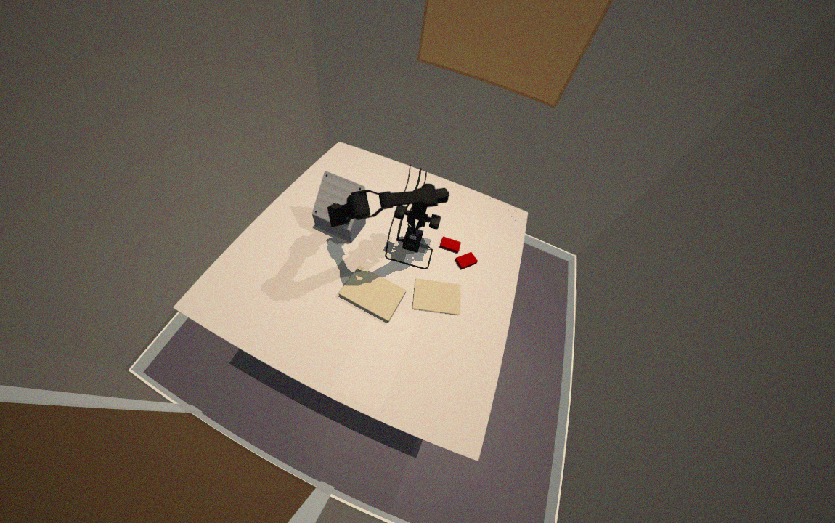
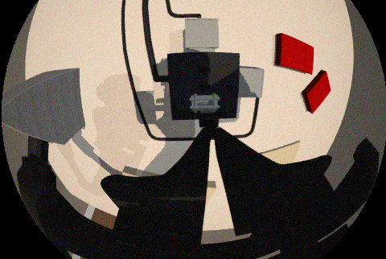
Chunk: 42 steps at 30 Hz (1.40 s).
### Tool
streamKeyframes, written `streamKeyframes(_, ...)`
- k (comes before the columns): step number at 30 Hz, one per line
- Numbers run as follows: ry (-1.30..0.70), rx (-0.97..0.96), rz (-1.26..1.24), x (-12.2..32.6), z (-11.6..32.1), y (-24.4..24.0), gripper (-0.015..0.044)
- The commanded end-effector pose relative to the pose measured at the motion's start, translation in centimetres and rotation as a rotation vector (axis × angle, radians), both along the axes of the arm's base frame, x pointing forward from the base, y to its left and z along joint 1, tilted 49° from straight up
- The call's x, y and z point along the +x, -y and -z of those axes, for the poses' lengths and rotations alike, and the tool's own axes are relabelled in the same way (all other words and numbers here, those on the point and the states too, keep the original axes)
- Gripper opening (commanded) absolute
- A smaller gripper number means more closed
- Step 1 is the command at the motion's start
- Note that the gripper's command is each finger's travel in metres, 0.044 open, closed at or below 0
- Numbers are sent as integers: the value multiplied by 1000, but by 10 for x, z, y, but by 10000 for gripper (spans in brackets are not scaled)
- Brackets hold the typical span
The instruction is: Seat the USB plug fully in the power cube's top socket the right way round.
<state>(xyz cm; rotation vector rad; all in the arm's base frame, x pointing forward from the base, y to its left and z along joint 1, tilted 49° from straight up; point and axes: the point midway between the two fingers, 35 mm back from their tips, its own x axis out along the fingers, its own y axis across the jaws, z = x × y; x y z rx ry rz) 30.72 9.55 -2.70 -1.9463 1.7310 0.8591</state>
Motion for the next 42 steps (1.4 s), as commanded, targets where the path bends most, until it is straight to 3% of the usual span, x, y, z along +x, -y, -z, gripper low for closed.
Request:
streamKeyframes(1,0,0,0,0,1,1,0)
streamKeyframes(42,-2,0,-2,0,5,4,0)
